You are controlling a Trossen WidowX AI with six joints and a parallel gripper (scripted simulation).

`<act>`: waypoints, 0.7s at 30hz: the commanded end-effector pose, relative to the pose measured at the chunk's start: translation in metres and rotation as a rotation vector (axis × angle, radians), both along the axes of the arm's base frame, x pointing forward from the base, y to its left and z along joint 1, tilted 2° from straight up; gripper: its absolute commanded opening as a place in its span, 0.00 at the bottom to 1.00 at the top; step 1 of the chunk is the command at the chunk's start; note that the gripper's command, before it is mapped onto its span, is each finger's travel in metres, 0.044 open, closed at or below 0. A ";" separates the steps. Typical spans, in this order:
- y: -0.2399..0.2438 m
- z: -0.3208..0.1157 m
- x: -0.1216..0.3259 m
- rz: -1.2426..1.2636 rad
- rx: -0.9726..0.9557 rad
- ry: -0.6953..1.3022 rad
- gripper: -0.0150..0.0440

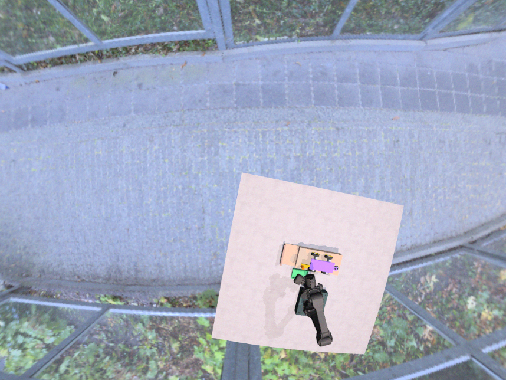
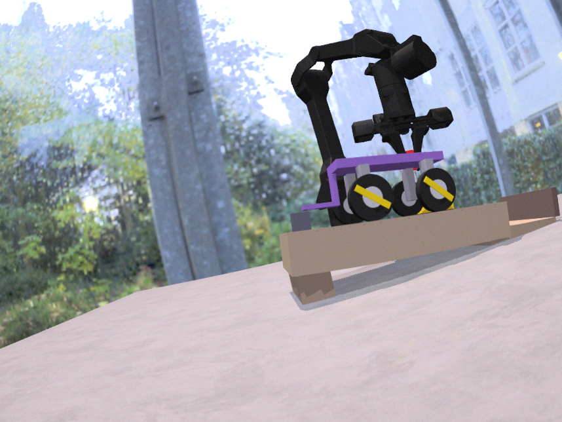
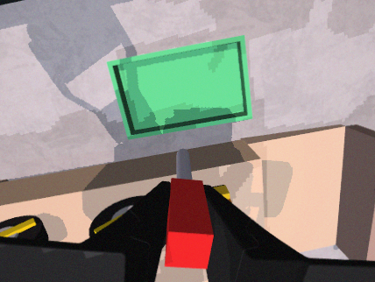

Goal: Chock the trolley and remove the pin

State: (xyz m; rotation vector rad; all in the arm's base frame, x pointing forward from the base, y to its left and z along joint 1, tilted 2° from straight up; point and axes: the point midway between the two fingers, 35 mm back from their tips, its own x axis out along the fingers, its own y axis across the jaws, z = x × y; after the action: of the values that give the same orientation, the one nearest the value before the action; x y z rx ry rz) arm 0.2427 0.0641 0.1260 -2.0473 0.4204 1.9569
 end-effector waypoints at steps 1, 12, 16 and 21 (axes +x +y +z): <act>-0.001 -0.002 -0.001 0.097 0.015 0.004 0.25; -0.002 -0.001 -0.001 0.292 0.041 -0.003 0.25; -0.001 -0.004 -0.005 0.294 0.041 -0.002 0.25; 0.001 -0.014 -0.019 0.301 0.042 0.000 0.25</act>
State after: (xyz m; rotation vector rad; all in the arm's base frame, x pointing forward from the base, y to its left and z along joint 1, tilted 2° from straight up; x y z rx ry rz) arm 0.2319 0.0635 0.1185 -2.1976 0.0758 2.0995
